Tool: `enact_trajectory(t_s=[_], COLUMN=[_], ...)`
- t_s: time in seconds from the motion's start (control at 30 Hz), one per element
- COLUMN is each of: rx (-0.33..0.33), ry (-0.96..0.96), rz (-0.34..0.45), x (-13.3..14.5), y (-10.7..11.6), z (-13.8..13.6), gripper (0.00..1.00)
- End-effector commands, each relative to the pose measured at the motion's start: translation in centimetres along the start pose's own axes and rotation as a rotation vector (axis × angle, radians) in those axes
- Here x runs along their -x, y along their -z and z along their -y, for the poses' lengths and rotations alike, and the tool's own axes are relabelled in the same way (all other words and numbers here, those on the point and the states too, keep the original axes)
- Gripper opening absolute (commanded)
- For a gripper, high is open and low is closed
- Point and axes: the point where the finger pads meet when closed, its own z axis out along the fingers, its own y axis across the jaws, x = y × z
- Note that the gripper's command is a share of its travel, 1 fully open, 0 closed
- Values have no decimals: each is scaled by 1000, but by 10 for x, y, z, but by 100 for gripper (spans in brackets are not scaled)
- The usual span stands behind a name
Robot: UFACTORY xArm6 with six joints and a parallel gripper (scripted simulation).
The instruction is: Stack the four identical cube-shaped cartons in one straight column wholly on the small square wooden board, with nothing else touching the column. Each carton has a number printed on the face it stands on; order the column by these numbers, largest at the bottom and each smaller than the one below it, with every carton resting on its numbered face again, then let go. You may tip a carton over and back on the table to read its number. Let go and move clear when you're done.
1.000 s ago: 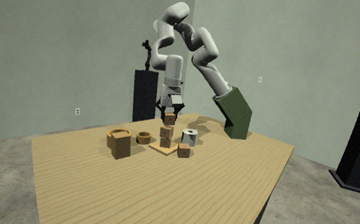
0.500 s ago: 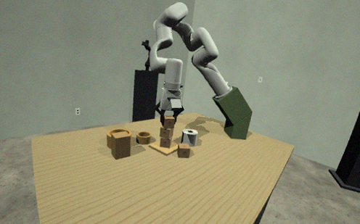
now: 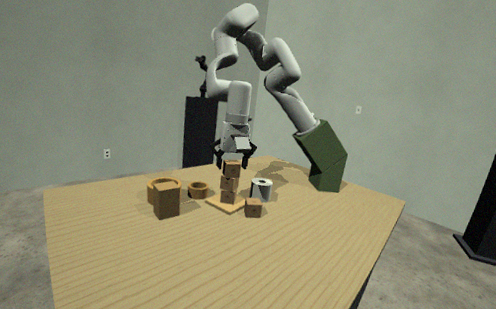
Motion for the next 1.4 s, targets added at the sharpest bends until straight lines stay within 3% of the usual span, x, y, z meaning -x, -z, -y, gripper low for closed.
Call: enact_trajectory(t_s=[0.0, 0.83, 0.93, 1.13, 1.37], rx=[2, 2, 2, 2, 2], ry=[0, 0, -1, -1, 0], rz=[-1, -1, -2, -2, -2], x=[0, 0, -1, -1, -1], y=[1, 1, 13, 59, 62], z=[-1, -1, 0, 0, 0], gripper=[100, 100, 100, 100, 100])
